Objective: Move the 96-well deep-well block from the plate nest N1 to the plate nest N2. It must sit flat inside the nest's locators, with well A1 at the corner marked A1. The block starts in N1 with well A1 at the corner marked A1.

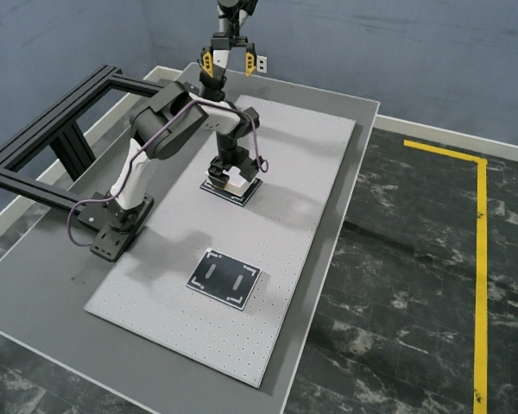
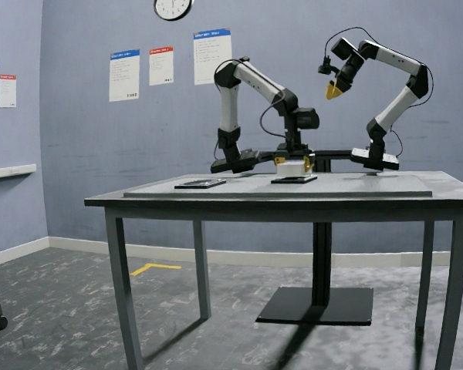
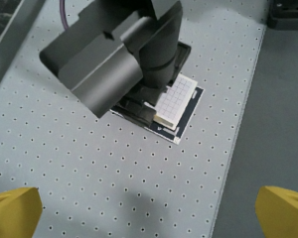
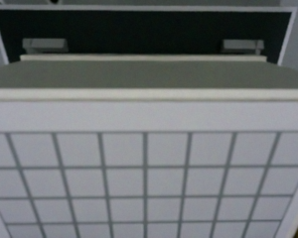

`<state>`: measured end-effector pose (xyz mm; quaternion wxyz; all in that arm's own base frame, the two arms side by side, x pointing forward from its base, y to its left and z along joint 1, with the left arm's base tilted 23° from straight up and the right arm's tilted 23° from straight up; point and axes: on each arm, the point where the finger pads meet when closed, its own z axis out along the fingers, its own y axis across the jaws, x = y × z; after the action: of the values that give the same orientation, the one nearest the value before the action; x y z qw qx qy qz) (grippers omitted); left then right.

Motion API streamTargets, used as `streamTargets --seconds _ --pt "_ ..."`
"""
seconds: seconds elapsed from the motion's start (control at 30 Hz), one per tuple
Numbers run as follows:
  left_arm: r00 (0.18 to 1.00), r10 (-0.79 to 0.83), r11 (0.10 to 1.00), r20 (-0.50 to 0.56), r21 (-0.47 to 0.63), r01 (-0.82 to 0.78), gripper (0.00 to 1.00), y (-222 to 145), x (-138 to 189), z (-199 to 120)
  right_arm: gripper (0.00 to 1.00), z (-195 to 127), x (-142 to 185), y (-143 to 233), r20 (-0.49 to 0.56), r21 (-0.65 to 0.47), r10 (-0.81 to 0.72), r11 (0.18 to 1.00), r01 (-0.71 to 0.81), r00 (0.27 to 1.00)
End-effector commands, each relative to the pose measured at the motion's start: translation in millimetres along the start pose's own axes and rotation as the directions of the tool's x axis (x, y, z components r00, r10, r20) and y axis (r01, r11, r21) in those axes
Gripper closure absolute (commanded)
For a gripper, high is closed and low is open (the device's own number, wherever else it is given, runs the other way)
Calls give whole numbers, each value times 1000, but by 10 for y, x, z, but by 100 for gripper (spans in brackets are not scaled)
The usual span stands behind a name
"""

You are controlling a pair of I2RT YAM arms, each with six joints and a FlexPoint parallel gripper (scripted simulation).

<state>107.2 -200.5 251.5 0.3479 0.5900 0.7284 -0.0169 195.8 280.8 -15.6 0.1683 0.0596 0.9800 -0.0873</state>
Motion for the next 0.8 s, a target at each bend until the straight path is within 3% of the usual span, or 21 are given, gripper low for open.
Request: streamTargets --seconds 0.0,0.43,0.53,0.6,0.77 --pt "1000 4 1000 6 13 -4 0 -9 -18 -34 26 57 -35 56 12 -19 1 1000 -1 1000" --pt "1000 4 1000 6 13 -4 0 -9 -18 -34 26 262 -20 18 7 -5 -1 1000 1 1000" --pt "1000 4 1000 6 13 -4 0 -9 -18 -34 26 31 -9 48 11 -25 7 1000 -7 1000" --pt "1000 4 1000 6 13 -4 0 -9 -18 -34 4 67 -6 34 8 -15 11 1000 -11 1000" --pt "1000 4 1000 6 13 -4 0 -9 -18 -34 0 -299 -46 64 13 -68 21 998 -20 1000"
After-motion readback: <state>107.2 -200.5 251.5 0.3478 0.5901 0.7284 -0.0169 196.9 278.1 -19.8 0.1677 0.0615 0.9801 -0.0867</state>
